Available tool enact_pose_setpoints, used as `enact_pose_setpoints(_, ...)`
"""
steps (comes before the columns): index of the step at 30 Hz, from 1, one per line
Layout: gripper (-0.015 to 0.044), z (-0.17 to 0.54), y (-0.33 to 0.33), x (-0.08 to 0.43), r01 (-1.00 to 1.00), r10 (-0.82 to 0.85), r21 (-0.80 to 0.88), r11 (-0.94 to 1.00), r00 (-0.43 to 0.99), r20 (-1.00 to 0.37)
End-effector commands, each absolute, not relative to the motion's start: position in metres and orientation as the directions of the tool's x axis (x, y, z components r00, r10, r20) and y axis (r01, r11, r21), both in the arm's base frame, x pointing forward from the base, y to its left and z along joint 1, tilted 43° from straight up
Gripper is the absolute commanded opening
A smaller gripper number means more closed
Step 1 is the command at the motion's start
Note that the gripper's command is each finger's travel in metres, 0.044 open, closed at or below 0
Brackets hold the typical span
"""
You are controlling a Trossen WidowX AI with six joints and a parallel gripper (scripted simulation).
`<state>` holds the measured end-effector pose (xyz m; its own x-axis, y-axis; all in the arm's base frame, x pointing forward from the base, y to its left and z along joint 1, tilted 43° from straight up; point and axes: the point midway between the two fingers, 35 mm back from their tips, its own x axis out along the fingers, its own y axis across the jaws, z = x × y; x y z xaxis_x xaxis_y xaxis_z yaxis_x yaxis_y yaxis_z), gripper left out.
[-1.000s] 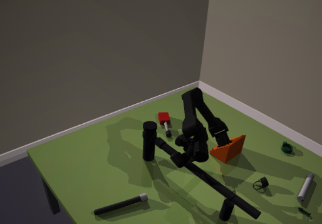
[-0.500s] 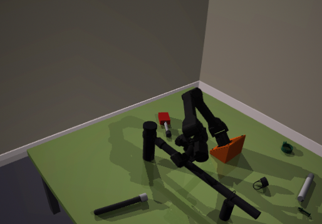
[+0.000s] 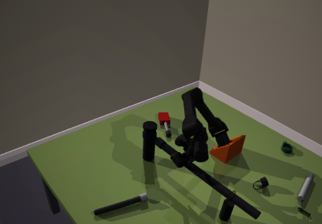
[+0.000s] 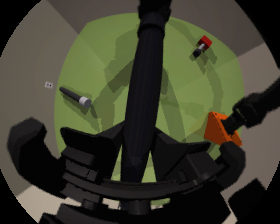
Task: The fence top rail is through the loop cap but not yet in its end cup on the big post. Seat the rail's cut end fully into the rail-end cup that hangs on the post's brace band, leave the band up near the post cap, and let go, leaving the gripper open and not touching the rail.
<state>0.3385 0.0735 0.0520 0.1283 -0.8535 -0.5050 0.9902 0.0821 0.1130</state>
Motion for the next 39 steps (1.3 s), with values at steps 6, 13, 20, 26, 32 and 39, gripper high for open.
enact_pose_setpoints(6, 0.0, 0.0526, 0.0736, 0.3387, 0.99, -0.854, 0.114, 0.084, 0.13, -0.504)
enact_pose_setpoints(13, 0.0, 0.0535, 0.0734, 0.3388, 0.99, -0.855, 0.113, 0.084, 0.13, -0.502)
enact_pose_setpoints(20, 0.0, 0.0544, 0.0734, 0.3389, 0.99, -0.856, 0.113, 0.085, 0.13, -0.5)
enact_pose_setpoints(26, 0.0, 0.0551, 0.0735, 0.3391, 0.99, -0.857, 0.112, 0.086, 0.13, -0.498)
enact_pose_setpoints(32, 0.0, 0.0558, 0.0735, 0.3394, 0.99, -0.859, 0.111, 0.087, 0.131, -0.496)
enact_pose_setpoints(39, 0.0, 0.0567, 0.0737, 0.3397, 0.99, -0.86, 0.11, 0.087, 0.131, -0.494)
